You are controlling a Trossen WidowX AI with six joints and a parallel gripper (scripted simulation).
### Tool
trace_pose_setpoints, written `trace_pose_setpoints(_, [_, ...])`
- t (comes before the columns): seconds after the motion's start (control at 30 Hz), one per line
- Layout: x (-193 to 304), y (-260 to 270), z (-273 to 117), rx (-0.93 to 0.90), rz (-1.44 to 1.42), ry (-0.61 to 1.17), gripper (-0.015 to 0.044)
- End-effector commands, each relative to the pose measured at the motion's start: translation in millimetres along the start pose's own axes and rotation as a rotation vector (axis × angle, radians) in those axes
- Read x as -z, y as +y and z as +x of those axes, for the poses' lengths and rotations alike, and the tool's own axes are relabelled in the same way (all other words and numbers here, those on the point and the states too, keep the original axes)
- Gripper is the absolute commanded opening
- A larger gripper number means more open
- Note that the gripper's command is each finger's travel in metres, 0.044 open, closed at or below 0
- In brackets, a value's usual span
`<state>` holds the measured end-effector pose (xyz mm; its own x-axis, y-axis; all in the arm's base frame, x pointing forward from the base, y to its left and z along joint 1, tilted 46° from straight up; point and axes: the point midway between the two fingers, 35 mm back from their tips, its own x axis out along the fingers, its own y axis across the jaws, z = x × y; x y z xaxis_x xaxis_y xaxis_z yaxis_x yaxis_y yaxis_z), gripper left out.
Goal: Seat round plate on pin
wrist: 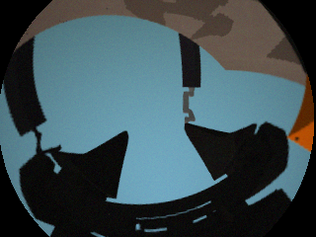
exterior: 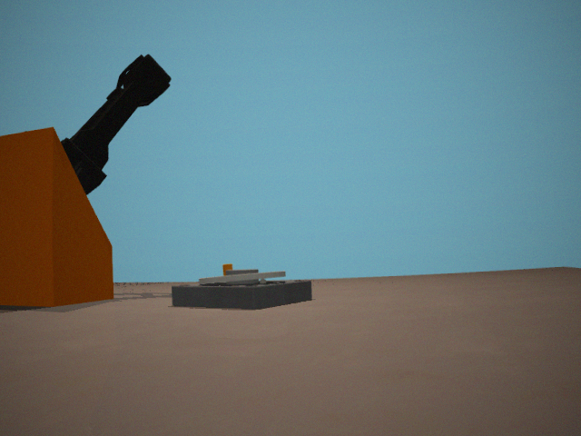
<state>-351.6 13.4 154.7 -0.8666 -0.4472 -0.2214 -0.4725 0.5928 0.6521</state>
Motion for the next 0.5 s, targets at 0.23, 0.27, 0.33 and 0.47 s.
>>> trace_pose_setpoints(0.23, [-44,58,-53,-0.151,-0.128,-0.162,0.0190])
trace_pose_setpoints(0.27, [-45,59,-55,-0.156,-0.131,-0.170,0.0164])
trace_pose_setpoints(0.33, [-57,69,-73,-0.197,-0.157,-0.227,0.0111])
trace_pose_setpoints(0.47, [-80,100,-125,-0.287,-0.265,-0.374,0.0006])
